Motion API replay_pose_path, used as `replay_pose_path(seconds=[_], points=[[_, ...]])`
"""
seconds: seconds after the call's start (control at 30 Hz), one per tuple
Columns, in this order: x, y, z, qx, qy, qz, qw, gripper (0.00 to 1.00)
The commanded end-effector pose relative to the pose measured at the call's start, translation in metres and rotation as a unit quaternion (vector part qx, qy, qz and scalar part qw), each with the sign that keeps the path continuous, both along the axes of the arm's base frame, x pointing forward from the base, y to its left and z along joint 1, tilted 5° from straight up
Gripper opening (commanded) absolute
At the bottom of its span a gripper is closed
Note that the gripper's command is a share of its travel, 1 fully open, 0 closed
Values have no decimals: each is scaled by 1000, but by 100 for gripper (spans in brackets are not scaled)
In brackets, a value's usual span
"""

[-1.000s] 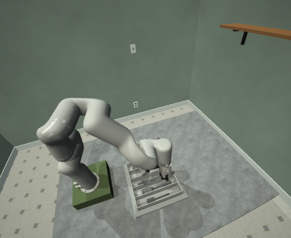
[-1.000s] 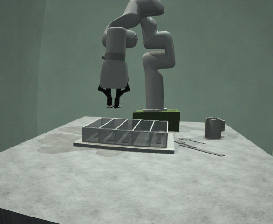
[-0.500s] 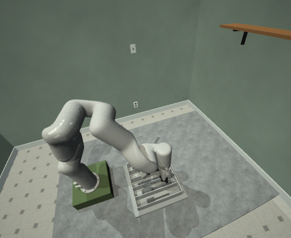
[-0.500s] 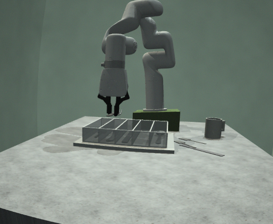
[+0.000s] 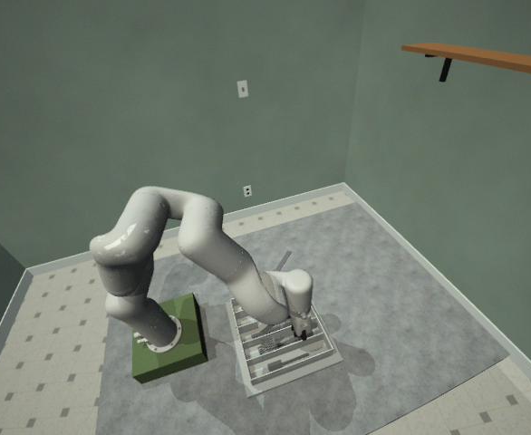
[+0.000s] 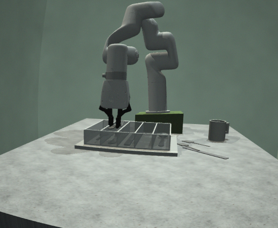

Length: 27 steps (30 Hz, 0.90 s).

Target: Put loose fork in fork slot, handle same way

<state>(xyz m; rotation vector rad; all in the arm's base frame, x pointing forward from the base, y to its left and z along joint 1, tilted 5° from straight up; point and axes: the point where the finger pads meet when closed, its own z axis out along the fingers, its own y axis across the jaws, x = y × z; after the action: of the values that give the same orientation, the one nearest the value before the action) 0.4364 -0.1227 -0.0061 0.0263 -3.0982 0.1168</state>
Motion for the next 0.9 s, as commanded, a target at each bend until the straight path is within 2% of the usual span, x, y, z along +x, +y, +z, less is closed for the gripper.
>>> replay_pose_path(seconds=[0.0, 0.27, 0.87], points=[[1, -2, -12, -1, -2, 0, 1000, 6], [1, -3, -26, -1, -2, 0, 1000, 6], [1, -3, -33, -1, -2, 0, 1000, 6]])
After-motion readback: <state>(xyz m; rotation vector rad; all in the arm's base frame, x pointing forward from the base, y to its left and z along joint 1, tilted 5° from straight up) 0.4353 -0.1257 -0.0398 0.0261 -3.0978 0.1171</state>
